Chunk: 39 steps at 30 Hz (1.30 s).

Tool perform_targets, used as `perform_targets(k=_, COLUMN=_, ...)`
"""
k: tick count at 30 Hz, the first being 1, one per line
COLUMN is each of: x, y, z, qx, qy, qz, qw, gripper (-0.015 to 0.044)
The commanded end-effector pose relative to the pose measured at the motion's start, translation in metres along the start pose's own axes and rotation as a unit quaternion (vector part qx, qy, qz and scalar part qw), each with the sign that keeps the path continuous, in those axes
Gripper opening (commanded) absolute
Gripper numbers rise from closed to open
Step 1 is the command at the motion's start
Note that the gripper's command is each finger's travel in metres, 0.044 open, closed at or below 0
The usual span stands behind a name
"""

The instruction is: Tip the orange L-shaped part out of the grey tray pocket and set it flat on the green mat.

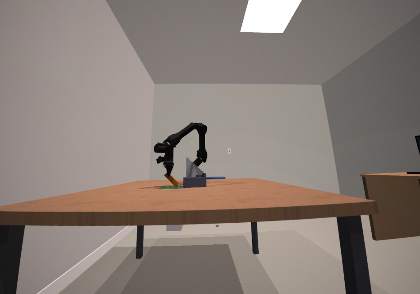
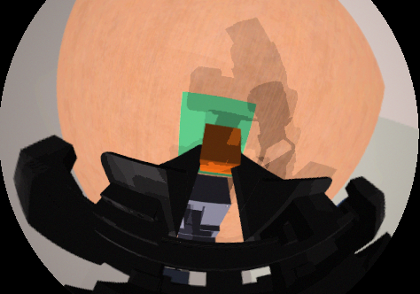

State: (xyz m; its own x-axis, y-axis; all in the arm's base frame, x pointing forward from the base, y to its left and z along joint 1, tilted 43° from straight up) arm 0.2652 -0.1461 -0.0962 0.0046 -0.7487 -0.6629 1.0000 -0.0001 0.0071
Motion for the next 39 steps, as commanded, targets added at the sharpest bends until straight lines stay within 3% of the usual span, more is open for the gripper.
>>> perform_targets(k=1, x=0.0, y=0.0, z=-0.001, qx=0.002, qy=0.001, qz=-0.002, qw=1.0, gripper=0.0)
perform_targets(k=7, x=0.0, y=0.0, z=-0.001, qx=0.0, qy=0.0, qz=0.0, qw=1.0, gripper=0.0)
perform_targets(k=17, x=0.0, y=0.0, z=0.003, qx=0.0, qy=0.0, qz=0.0, qw=1.0, gripper=0.0263)
perform_targets(k=22, x=0.002, y=0.002, z=0.059, qx=0.001, qy=-0.001, qz=-0.002, qw=1.0, gripper=0.0394)
perform_targets(k=25, x=0.001, y=0.0, z=0.087, qx=0.001, qy=-0.001, qz=-0.002, qw=1.0, gripper=0.04)
perform_targets(k=39, x=0.002, y=0.001, z=0.083, qx=0.009, qy=-0.004, qz=-0.003, qw=1.0, gripper=0.04)
Point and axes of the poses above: the point midway between the two fingers, 35 mm back from their tips, its own z axis back along the fingers, its own y axis across the jaws, x = y × z, the point moved 7 cm from there along z, back along the fingers, and after that the axes turned 9 degrees about -z, right-handed, at the moved point
